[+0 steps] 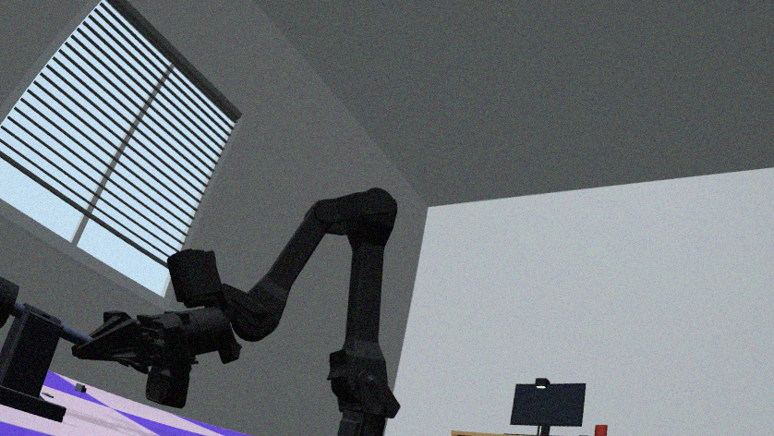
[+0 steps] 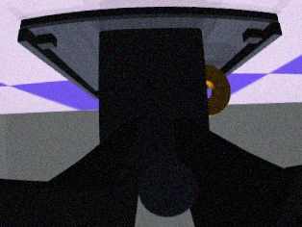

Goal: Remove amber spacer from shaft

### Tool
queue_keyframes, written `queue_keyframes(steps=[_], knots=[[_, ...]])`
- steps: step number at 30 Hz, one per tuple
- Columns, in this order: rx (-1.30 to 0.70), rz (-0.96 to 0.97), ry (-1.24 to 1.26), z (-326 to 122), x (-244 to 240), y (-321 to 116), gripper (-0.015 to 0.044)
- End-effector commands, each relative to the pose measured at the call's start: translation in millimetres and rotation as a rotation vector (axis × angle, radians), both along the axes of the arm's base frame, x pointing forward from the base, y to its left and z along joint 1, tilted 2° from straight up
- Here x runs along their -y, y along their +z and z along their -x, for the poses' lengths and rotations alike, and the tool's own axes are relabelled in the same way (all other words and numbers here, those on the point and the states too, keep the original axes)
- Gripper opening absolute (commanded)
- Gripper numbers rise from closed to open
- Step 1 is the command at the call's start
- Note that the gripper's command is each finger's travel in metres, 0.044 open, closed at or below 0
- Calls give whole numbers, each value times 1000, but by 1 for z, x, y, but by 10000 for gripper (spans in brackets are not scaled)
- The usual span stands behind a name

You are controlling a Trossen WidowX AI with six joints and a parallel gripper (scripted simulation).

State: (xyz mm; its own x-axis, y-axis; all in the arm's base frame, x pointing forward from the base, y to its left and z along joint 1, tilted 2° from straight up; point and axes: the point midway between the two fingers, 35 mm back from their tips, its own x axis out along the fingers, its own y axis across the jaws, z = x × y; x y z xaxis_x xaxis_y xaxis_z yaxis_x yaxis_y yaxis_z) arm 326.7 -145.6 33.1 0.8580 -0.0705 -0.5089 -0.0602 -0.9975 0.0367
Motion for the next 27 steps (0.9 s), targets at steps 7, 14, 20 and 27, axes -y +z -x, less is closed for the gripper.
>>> queue_keyframes(steps=[7,14,20,27], knots=[[1,-6,-1,-3,0,0,0],[1,-6,-1,-5,0,0,0],[1,-6,-1,-7,0,0,0],[1,-6,-1,-9,0,0,0]])
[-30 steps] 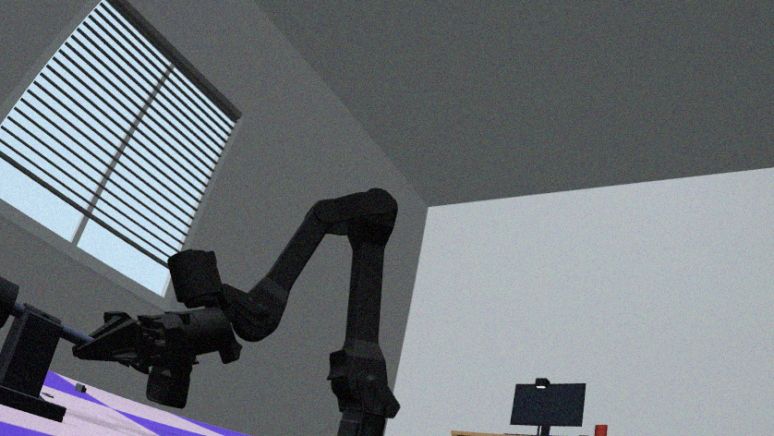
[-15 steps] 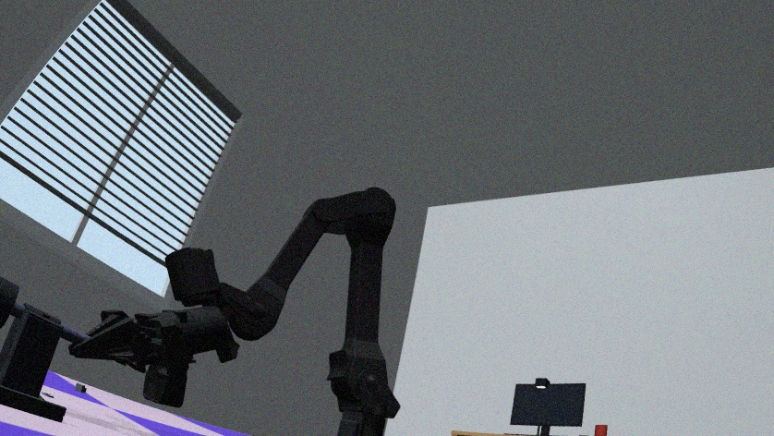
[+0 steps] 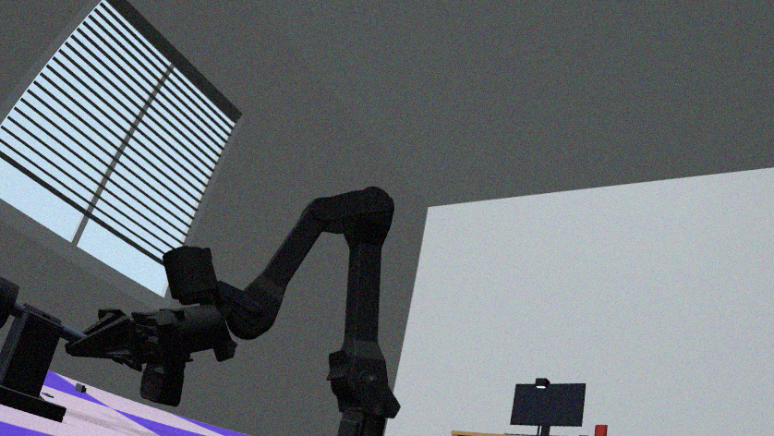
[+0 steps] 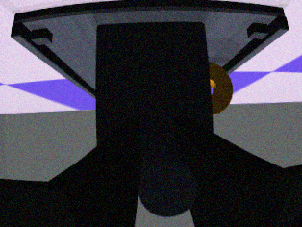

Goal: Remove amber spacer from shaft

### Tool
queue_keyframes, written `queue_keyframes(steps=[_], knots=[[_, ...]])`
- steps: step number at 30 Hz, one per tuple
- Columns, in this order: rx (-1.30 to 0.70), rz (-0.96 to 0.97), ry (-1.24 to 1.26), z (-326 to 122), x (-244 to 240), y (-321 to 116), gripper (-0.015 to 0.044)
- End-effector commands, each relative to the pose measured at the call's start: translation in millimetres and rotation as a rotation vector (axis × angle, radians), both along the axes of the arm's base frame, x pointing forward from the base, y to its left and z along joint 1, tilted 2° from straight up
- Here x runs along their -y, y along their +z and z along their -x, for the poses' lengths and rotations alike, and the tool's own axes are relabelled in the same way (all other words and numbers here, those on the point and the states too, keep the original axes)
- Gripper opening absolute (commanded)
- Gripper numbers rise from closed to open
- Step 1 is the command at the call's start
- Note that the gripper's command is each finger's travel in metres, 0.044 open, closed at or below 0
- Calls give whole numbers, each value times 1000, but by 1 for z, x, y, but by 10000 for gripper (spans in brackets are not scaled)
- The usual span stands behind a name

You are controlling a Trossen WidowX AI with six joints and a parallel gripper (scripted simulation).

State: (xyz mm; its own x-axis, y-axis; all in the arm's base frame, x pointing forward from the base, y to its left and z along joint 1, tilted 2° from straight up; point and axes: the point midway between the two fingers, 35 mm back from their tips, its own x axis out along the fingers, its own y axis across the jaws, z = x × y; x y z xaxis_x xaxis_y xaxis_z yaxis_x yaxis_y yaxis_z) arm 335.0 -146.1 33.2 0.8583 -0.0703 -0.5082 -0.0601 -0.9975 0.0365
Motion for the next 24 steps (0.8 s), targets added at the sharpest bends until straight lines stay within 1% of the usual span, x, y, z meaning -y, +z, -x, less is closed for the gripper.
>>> queue_keyframes(steps=[1,24], knots=[[1,-6,-1,-1,0,0,0],[1,-6,-1,-9,0,0,0]])
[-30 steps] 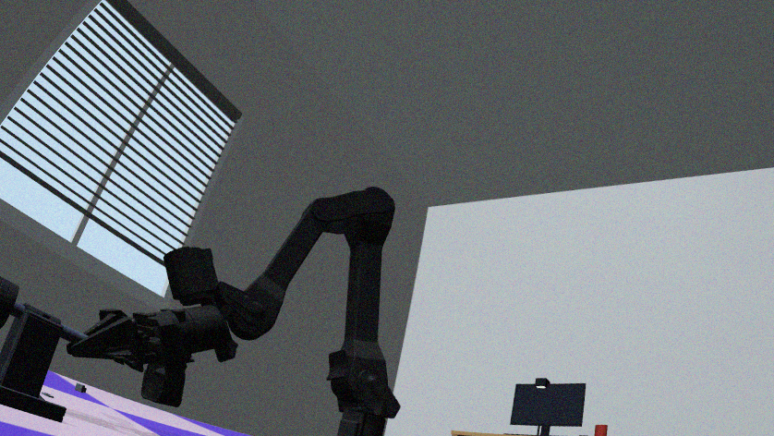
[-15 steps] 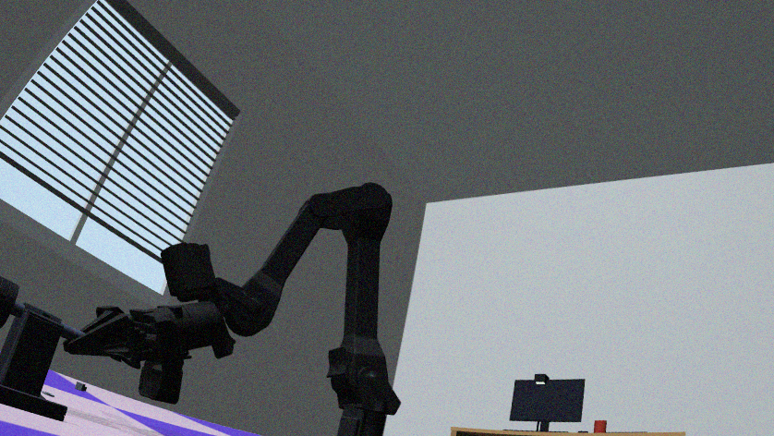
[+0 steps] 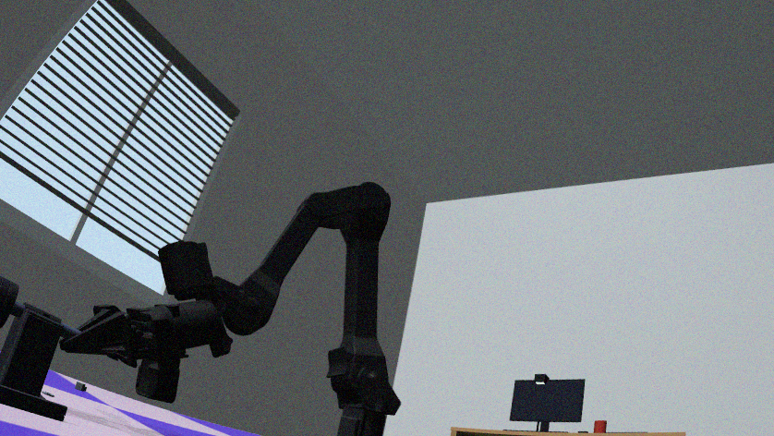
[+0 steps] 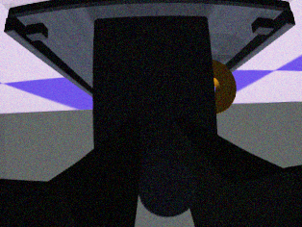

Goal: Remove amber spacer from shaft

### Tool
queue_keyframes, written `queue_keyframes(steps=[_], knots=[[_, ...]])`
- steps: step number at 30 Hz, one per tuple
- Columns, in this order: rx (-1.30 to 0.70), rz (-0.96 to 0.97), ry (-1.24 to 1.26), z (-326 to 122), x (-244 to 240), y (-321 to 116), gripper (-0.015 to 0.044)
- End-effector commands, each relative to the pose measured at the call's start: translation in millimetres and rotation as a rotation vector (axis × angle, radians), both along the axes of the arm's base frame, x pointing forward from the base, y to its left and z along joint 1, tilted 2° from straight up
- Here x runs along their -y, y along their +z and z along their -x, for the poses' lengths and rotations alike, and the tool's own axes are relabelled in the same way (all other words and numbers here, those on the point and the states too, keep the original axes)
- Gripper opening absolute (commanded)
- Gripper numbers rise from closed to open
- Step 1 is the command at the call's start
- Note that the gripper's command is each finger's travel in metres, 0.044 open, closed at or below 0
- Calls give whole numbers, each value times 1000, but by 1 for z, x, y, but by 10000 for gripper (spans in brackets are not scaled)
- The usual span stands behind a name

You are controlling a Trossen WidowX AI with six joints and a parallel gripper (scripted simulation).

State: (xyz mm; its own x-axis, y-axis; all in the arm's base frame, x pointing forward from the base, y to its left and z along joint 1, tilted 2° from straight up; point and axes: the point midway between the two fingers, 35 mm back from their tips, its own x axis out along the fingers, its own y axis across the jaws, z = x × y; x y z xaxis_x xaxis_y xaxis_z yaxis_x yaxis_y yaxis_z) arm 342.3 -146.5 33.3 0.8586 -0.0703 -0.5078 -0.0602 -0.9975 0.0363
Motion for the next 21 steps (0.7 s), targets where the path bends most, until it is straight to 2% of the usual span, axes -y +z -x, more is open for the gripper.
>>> queue_keyframes(steps=[1,21], knots=[[1,-5,-1,-1,0,0,0],[1,-5,-1,-8,0,0,0]])
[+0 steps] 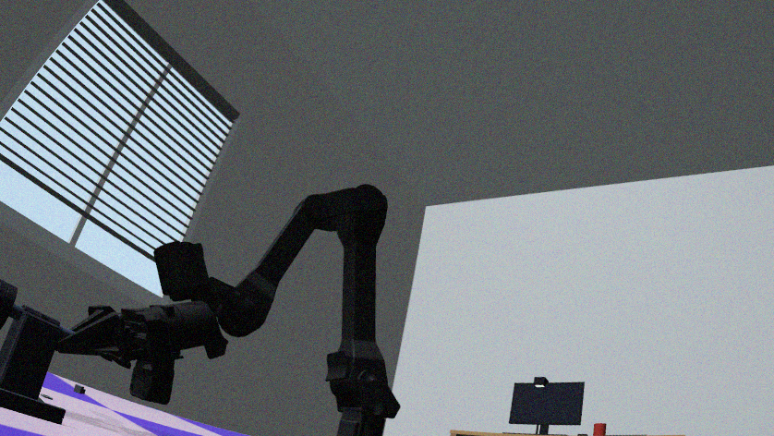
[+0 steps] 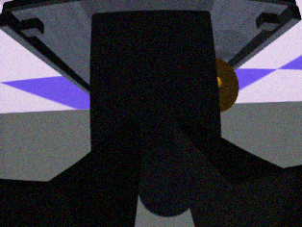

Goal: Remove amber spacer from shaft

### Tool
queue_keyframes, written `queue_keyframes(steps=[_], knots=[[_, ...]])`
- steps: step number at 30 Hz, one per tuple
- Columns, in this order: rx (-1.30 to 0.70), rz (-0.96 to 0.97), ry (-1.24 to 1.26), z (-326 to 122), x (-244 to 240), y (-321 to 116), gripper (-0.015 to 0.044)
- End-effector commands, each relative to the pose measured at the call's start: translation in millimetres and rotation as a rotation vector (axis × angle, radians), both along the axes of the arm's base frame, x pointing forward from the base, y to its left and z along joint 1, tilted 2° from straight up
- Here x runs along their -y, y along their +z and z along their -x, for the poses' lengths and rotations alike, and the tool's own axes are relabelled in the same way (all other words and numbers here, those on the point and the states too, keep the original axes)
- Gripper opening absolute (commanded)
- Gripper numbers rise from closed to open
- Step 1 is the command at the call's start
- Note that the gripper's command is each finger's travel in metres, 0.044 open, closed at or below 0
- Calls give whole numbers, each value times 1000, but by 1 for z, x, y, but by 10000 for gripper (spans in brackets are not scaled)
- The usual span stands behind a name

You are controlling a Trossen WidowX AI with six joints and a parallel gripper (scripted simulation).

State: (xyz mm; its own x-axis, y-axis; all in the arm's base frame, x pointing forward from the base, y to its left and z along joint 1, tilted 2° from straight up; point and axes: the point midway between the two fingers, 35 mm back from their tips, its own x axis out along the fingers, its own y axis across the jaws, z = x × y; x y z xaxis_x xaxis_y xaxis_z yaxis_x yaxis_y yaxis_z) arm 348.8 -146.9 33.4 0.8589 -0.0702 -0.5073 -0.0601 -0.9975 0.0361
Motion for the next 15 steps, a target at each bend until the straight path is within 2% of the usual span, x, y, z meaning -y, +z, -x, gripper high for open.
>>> queue_keyframes(steps=[1,15], knots=[[1,-5,-1,-1,0,0,0],[1,-5,-1,-6,0,0,0]])
